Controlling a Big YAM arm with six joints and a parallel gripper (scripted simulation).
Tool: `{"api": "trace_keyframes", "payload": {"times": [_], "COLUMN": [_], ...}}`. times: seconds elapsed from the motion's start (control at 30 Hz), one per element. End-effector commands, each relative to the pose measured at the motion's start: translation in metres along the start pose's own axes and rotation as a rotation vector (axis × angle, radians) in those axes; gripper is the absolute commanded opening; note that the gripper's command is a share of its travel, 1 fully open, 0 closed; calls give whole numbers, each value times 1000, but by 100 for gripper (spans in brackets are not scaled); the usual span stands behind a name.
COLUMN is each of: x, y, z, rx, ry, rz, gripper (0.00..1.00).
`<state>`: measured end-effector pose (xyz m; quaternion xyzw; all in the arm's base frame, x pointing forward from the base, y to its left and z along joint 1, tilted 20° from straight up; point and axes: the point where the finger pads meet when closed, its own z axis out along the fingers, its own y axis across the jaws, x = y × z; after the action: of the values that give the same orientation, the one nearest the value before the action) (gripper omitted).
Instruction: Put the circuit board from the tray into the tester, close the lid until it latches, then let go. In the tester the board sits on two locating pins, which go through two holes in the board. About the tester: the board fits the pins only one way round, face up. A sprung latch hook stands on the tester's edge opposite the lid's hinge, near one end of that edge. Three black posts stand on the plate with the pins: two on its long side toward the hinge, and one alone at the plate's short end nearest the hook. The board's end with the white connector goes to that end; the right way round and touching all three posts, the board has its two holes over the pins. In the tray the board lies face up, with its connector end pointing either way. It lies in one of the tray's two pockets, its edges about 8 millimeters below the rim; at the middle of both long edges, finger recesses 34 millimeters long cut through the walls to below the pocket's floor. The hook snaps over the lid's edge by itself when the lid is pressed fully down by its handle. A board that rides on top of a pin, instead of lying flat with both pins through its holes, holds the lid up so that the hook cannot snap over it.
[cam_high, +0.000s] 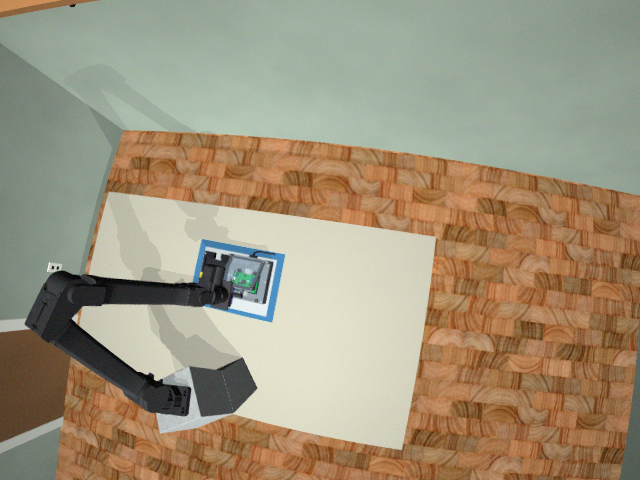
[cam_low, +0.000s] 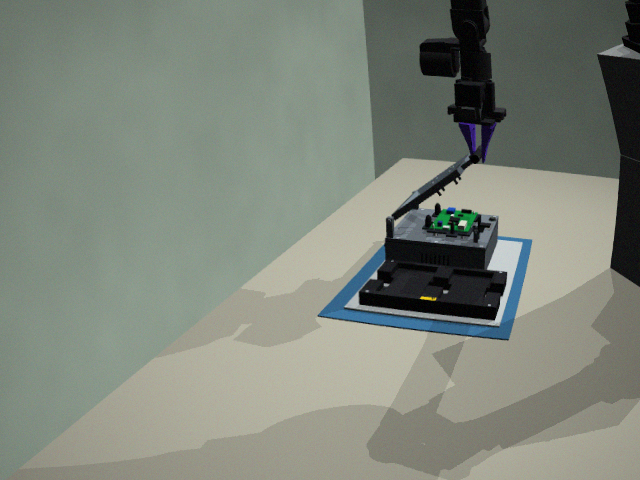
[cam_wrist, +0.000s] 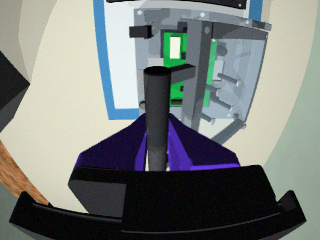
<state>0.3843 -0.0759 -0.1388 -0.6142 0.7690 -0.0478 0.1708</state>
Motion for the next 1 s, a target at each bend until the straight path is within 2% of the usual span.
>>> {"api": "trace_keyframes", "payload": {"times": [0.0,0.97], "x": [-3,-3], "y": [11,26], "z": [13,50], "rx": [-20,-14], "ry": [0,0], "rz": [-3,-4], "gripper": [0,0]}}
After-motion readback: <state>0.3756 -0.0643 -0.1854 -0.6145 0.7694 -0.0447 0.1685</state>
